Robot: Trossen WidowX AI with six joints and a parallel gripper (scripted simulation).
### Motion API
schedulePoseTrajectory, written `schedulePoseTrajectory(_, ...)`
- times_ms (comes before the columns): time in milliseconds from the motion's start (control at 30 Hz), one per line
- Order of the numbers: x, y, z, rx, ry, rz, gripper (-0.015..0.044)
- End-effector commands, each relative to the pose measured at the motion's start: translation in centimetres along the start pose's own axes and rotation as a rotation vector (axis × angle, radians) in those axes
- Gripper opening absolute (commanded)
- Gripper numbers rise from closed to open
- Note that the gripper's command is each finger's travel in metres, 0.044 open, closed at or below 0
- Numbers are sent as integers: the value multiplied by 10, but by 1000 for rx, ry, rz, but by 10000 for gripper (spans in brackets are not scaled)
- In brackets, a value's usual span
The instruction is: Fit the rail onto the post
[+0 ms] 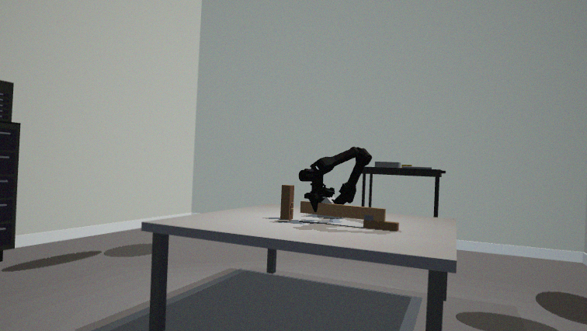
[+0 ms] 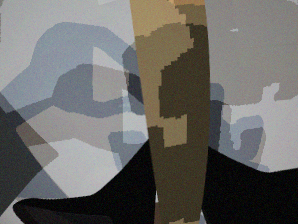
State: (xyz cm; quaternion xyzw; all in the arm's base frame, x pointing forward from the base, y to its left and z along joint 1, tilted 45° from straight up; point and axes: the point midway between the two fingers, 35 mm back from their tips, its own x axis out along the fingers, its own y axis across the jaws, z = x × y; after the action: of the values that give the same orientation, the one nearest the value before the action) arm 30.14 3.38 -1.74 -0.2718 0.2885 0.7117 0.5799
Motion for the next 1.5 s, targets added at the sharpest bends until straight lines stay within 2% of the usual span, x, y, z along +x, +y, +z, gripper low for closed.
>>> schedulePoseTrajectory(0,-1,-2,1,-2,-4,-15,0)
schedulePoseTrajectory(1467,1,1,1,-2,-4,-15,0)
